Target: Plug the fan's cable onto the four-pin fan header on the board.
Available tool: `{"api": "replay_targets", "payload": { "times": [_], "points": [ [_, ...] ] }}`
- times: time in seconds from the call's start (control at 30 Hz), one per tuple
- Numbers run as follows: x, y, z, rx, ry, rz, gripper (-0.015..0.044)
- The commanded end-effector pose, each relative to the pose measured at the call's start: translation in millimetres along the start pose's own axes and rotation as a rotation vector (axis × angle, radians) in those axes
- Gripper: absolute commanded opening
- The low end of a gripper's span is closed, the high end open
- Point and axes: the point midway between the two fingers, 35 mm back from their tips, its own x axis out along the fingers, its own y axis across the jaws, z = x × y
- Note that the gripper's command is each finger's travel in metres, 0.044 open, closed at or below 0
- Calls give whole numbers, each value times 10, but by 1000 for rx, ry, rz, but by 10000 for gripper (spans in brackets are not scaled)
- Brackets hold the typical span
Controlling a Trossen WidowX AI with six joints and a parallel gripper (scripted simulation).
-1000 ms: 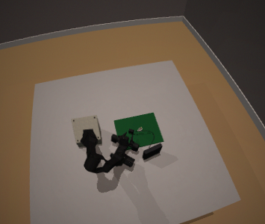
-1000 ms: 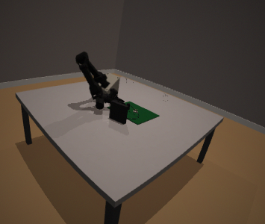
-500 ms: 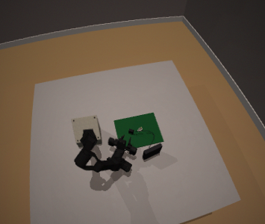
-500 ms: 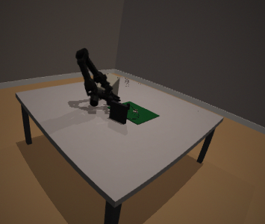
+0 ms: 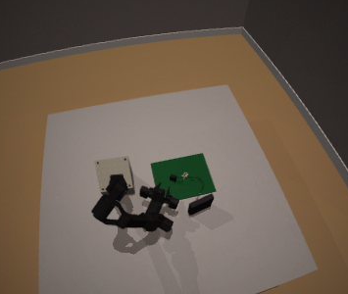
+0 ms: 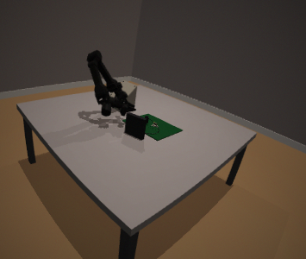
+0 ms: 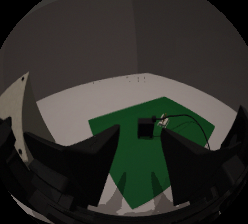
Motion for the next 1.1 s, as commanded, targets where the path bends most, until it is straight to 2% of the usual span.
{"api": "replay_targets", "payload": {
  "times": [0.0, 0.57, 1.07],
  "points": [
    [55, 39, -12, 44, 57, 67, 205],
    [249, 238, -89, 208, 396, 286, 205],
    [290, 283, -129, 269, 751, 307, 205]
  ]
}}
